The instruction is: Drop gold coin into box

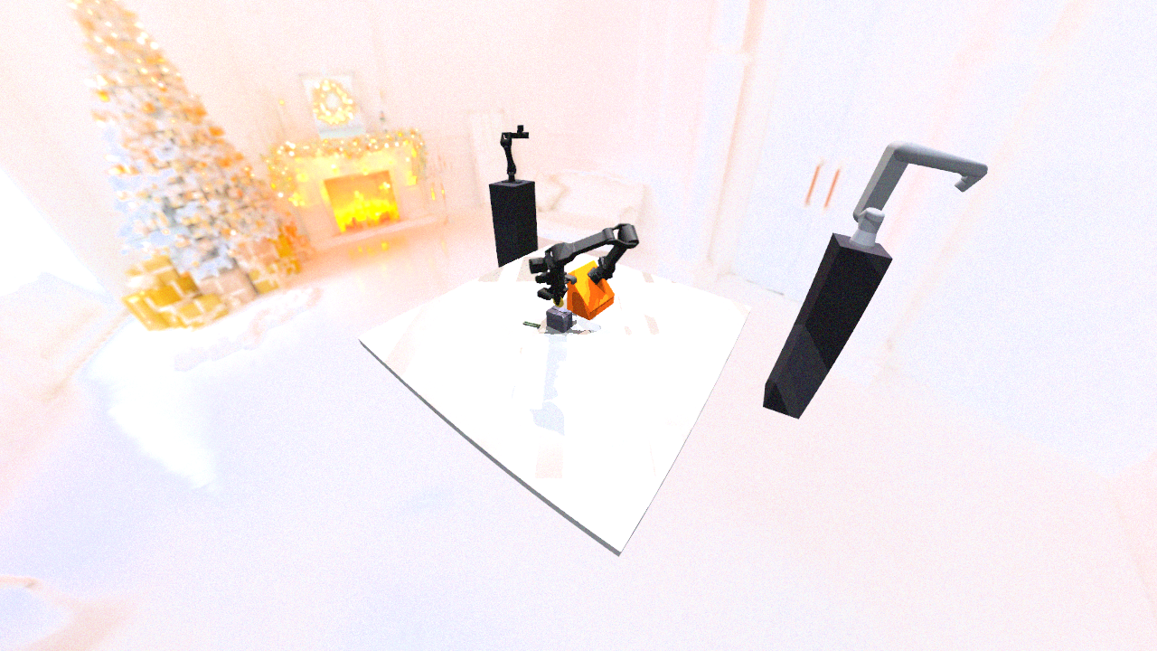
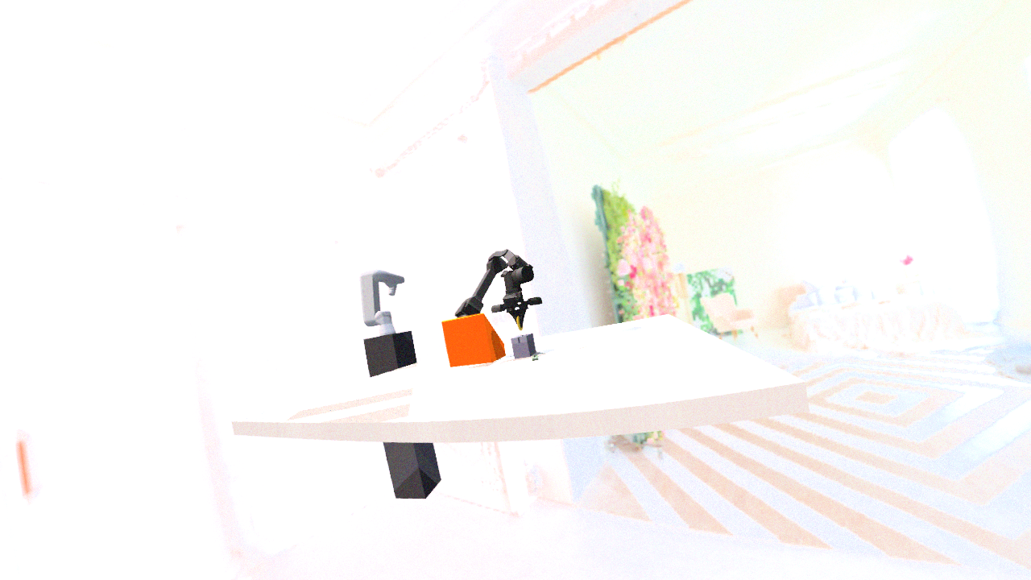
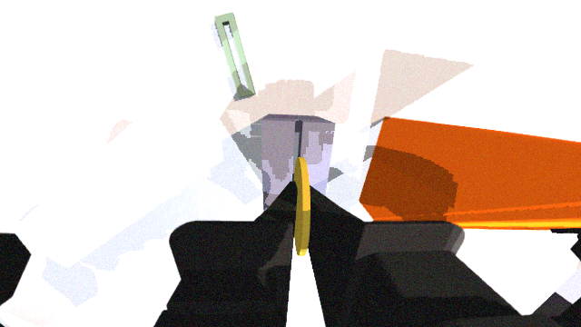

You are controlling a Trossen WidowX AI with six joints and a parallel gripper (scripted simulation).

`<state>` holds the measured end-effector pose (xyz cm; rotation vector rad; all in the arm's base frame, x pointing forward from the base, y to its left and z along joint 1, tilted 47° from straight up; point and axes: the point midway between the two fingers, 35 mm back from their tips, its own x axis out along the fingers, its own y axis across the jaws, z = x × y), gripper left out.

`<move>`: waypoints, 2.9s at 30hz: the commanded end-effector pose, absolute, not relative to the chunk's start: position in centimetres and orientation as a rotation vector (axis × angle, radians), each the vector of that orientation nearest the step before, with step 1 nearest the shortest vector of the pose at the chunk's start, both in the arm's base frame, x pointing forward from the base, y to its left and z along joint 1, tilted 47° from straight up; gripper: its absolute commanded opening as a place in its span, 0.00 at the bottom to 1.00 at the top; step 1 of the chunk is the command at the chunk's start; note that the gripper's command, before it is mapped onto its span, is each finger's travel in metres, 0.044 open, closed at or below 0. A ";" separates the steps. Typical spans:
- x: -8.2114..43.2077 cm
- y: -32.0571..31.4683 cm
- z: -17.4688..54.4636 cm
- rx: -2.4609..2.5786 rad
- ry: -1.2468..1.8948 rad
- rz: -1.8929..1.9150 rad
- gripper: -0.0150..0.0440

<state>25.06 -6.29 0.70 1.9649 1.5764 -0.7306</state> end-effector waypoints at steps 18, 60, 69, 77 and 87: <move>25.0 -6.0 0.9 1.963 1.572 -0.735 0.25; 25.2 -4.6 -0.3 1.967 1.572 -0.739 0.25; 25.2 -4.8 -0.3 1.959 1.570 -0.740 0.52; 25.2 -4.8 -0.3 1.959 1.570 -0.740 0.53; 24.8 -6.2 1.1 1.959 1.571 -0.741 0.93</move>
